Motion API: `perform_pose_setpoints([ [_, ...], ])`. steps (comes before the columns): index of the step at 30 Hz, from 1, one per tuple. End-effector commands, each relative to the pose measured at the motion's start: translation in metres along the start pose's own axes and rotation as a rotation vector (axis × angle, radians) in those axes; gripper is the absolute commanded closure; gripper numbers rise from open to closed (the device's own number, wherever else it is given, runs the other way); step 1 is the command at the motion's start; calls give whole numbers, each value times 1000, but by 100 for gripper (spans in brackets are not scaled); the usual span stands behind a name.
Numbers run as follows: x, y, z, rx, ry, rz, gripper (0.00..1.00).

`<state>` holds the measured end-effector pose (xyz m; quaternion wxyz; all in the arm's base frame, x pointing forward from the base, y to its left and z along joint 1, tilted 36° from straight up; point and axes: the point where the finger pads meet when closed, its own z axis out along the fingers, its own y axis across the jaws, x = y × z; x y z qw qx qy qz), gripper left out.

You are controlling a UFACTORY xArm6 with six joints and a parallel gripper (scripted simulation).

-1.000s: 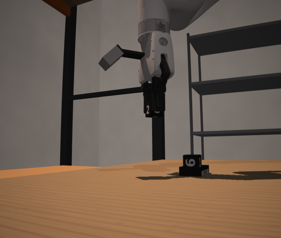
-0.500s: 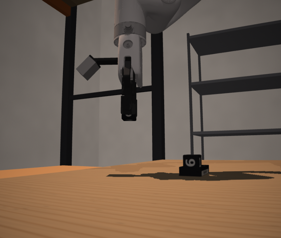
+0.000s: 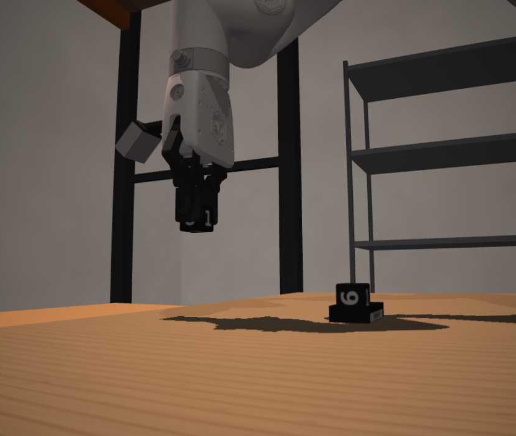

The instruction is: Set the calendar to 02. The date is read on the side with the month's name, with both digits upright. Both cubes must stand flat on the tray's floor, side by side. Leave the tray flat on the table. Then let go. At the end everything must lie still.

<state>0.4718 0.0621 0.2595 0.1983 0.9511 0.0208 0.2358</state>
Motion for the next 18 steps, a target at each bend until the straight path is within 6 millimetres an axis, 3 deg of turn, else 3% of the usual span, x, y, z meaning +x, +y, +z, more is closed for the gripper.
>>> perform_pose_setpoints([
  [1, 4, -1, 0, -9, 3, 26, 73],
  [18, 4, -1, 7, -10, 3, 27, 73],
])
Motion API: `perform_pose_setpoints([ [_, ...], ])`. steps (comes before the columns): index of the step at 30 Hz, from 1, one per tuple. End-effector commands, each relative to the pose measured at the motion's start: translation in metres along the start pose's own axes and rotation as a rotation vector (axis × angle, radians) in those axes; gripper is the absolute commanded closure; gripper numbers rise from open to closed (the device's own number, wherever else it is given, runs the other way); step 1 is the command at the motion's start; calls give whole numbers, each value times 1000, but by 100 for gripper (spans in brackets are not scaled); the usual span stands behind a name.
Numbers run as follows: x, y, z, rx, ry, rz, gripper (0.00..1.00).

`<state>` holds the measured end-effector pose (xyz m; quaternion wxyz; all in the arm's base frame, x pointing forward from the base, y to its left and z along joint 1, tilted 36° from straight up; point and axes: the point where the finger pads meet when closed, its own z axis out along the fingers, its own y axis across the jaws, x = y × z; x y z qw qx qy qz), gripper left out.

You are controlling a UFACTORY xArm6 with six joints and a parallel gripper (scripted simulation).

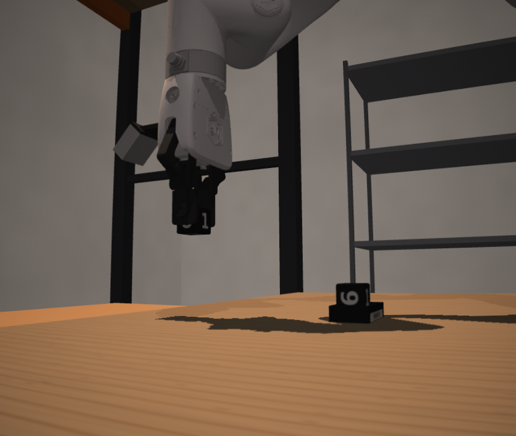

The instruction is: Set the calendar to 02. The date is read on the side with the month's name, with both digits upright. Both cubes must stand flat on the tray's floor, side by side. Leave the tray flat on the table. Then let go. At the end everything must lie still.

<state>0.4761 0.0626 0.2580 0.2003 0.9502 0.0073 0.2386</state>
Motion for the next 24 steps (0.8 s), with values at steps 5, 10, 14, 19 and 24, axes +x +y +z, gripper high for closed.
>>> perform_pose_setpoints([
  [5, 1, 0, 13, 1, 3, 1, 73],
  [10, 1, 0, 34, 1, 3, 1, 73],
  [14, 2, -1, 55, 1, 3, 1, 73],
  [19, 2, -1, 69, 1, 3, 1, 73],
  [24, 2, -1, 86, 1, 3, 1, 73],
])
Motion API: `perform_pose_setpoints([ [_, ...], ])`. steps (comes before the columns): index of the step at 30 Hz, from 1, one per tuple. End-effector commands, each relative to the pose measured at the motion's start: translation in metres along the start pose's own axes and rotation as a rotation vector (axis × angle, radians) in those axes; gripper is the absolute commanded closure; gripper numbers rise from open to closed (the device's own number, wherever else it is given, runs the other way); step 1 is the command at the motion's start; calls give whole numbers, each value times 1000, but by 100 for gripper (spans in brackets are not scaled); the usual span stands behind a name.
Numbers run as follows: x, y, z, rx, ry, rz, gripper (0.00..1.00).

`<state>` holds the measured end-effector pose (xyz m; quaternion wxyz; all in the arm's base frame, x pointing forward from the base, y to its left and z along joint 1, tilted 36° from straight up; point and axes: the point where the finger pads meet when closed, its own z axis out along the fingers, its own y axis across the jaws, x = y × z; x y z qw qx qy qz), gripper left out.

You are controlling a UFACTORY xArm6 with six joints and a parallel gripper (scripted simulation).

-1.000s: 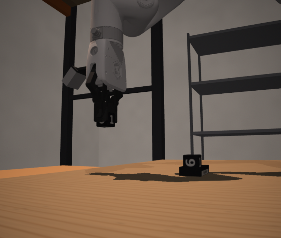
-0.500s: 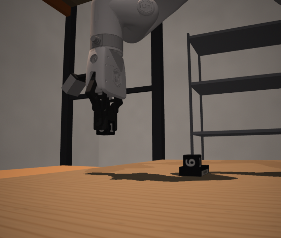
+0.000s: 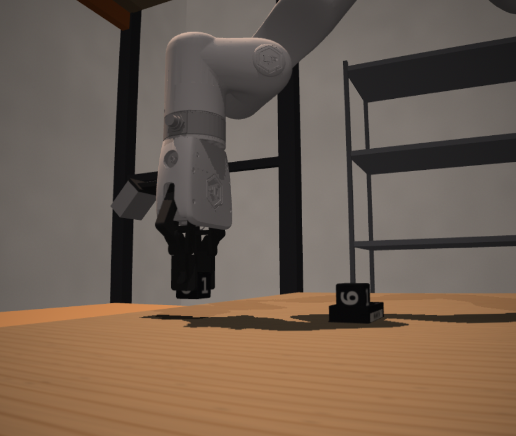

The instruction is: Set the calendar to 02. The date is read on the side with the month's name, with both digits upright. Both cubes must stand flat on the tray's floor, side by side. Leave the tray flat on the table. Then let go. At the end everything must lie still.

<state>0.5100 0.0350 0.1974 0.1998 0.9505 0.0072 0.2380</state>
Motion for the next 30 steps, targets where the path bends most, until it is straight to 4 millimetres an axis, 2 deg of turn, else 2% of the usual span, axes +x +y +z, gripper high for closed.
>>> perform_pose_setpoints([
  [1, 2, 0, 13, 0, 4, 1, 73],
  [30, 2, 0, 18, 0, 4, 1, 73],
])
